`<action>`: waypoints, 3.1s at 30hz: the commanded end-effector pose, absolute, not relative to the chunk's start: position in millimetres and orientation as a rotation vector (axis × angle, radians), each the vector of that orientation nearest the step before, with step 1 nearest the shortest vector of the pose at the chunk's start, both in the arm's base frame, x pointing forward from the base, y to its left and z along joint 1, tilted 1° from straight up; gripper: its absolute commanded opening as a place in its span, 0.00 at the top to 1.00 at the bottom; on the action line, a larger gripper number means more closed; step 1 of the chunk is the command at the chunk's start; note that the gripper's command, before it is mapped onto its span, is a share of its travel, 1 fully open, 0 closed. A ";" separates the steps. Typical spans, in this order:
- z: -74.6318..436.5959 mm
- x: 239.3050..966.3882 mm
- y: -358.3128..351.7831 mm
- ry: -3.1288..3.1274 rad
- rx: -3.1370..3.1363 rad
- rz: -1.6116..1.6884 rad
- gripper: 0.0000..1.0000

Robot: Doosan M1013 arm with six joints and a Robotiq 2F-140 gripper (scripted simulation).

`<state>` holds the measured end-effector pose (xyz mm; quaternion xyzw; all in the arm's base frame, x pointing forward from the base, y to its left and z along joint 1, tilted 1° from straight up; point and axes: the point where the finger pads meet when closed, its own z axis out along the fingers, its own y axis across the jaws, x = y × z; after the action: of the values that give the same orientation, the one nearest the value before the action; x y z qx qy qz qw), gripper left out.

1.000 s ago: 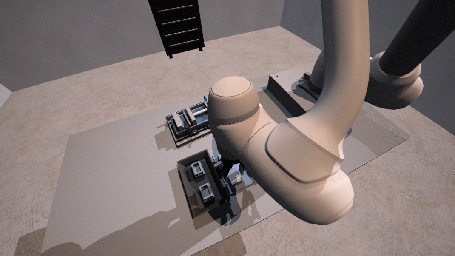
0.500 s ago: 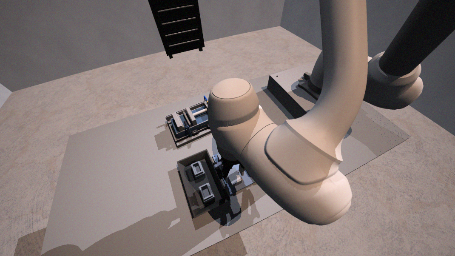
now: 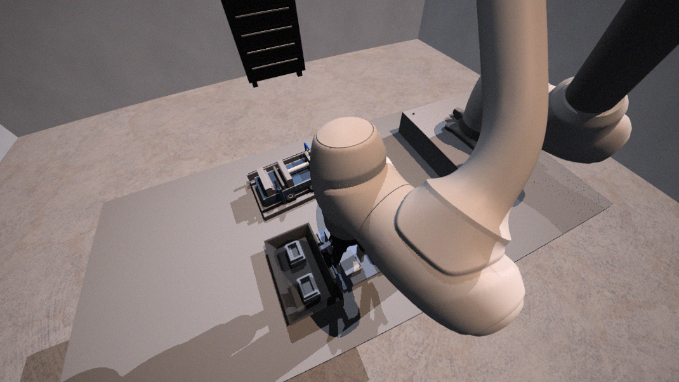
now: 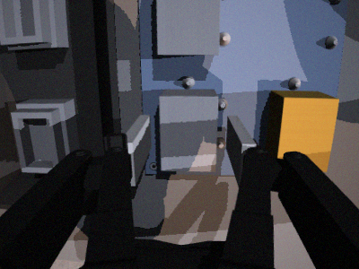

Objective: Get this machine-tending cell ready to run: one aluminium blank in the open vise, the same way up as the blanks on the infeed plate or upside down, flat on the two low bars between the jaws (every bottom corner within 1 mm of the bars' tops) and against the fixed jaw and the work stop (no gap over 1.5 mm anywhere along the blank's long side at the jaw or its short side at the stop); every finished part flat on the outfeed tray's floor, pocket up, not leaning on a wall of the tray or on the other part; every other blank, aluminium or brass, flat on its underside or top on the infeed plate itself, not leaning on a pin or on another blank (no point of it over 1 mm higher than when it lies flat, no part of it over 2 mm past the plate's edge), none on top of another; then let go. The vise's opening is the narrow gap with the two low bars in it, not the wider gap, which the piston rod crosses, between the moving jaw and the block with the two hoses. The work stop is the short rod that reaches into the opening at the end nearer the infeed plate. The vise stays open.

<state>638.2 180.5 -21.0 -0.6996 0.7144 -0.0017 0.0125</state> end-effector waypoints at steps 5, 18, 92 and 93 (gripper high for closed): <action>-20.9 638.2 180.6 2.226 -2.180 -0.005 0.60; -20.9 638.2 180.6 2.226 -2.180 -0.005 0.60; -20.9 638.2 180.6 2.226 -2.180 -0.005 1.00; -20.9 638.2 180.6 2.226 -2.180 -0.005 1.00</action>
<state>638.4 180.6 -20.8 -0.6996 0.7144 -0.0018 0.0128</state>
